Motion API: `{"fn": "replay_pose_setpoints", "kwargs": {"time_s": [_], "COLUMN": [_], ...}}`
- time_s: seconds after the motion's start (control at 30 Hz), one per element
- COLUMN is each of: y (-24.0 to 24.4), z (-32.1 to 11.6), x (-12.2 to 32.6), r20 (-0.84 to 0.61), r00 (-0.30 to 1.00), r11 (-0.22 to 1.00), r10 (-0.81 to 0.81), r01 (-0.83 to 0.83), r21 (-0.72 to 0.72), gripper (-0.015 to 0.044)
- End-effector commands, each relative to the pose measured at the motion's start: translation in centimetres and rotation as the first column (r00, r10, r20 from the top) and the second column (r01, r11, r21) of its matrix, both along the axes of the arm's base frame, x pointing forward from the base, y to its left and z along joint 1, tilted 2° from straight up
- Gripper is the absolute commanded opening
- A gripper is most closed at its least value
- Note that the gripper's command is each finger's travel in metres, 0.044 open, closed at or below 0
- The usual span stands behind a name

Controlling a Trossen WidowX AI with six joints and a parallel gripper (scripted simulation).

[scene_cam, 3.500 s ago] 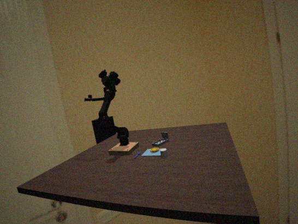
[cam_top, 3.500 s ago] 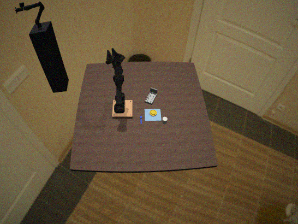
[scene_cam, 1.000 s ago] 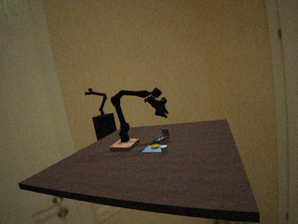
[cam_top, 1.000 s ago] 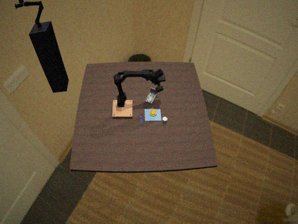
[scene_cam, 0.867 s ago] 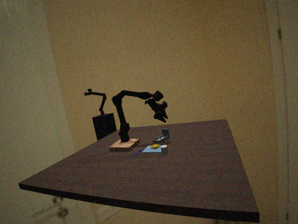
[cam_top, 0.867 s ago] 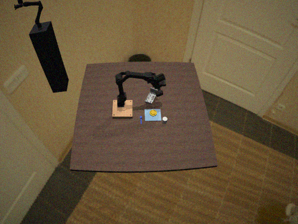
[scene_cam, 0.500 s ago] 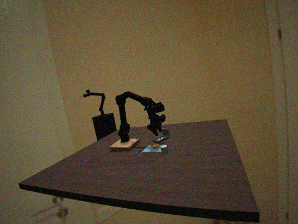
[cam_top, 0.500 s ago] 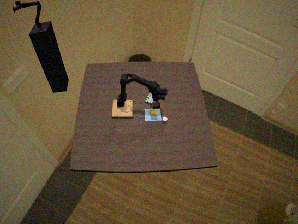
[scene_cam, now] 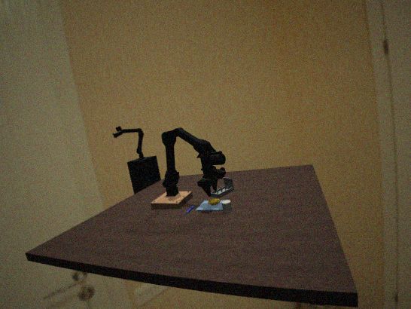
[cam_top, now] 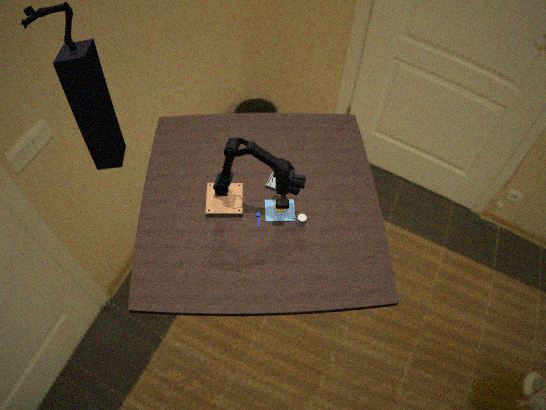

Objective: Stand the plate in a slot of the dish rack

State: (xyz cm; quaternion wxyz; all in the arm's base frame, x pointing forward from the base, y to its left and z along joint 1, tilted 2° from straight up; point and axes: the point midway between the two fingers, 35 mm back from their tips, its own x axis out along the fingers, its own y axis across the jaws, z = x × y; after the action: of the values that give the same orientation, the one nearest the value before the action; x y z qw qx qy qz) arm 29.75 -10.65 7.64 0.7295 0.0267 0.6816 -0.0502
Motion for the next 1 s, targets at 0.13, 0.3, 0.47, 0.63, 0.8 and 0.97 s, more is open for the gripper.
{"fn": "replay_pose_setpoints", "kwargs": {"time_s": [0.13, 0.3, 0.47, 0.63, 0.8, 0.97], "y": [-0.1, -0.1, -0.1, -0.2, -0.2, -0.2], "z": [-1.5, -2.4, -3.2, -4.0, -4.8, -5.5], "x": [-0.1, 0.0, 0.1, 0.2, 0.3, 0.3], "r20": [-0.012, -0.012, -0.012, -0.012, -0.012, -0.012], "r00": [1.0, 1.0, 1.0, 1.0, 1.0, 1.0], "r11": [1.0, 1.0, 1.0, 1.0, 1.0, 1.0], "r10": [0.004, 0.004, 0.004, 0.004, 0.004, 0.004], "r01": [-0.004, -0.004, -0.004, -0.004, -0.004, -0.004], "r21": [0.001, 0.001, 0.001, 0.001, 0.001, 0.001], "gripper": [0.04, 0.04, 0.04, 0.04, 0.04, 0.04]}}
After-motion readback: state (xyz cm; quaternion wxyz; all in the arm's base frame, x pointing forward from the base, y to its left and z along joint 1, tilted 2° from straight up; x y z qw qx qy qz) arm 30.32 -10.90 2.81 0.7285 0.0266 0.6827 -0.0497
